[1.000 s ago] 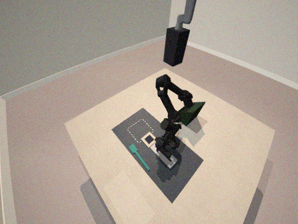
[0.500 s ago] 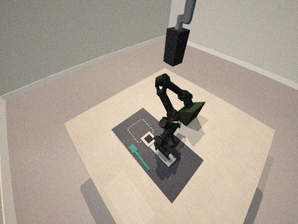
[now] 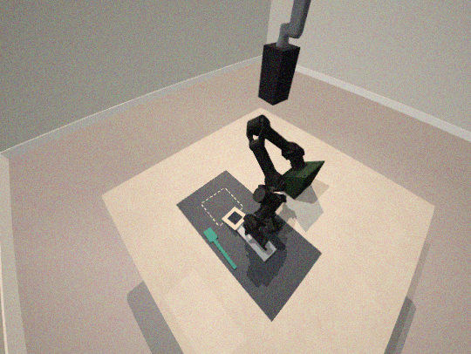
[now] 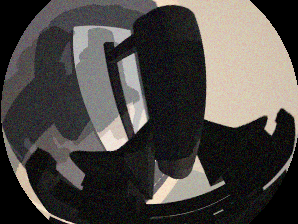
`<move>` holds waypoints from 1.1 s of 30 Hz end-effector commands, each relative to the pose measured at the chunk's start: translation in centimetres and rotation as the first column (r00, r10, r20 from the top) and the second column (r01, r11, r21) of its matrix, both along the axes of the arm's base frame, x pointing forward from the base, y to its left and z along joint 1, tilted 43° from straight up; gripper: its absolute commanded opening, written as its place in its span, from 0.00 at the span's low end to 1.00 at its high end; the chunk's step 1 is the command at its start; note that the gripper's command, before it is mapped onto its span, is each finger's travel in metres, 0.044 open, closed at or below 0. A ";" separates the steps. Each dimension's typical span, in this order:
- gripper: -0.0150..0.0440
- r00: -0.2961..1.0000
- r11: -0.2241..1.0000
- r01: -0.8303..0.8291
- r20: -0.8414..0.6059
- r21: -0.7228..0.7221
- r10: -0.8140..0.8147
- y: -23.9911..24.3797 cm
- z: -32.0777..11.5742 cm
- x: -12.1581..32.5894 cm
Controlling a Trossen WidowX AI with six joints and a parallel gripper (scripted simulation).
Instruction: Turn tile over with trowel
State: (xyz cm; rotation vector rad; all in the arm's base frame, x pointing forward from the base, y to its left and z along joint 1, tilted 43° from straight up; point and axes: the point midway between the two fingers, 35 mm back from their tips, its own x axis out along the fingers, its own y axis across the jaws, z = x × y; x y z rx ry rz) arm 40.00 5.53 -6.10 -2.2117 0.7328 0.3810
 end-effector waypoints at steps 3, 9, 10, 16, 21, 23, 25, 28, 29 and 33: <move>0.25 1.000 1.000 -0.011 0.023 -0.008 0.011 1.0 2.3 0.4; 0.25 1.000 1.000 -0.011 0.023 -0.008 0.011 0.9 4.0 0.3; 0.25 1.000 1.000 -0.011 0.023 -0.009 0.011 0.8 4.2 0.3; 0.25 1.000 1.000 -0.011 0.023 -0.009 0.011 0.1 5.8 0.4; 0.25 1.000 1.000 -0.011 0.023 -0.010 0.011 -0.8 6.9 0.4; 0.25 1.000 1.000 -0.011 0.022 -0.010 0.011 -1.2 7.2 0.4; 0.25 1.000 1.000 -0.011 0.022 -0.010 0.011 -1.7 7.6 0.5; 0.25 1.000 1.000 -0.011 0.022 -0.011 0.011 -2.4 8.0 0.5; 0.25 1.000 1.000 -0.011 0.022 -0.011 0.011 -2.6 8.1 0.5; 0.25 1.000 1.000 -0.011 0.022 -0.011 0.011 -2.8 8.2 0.5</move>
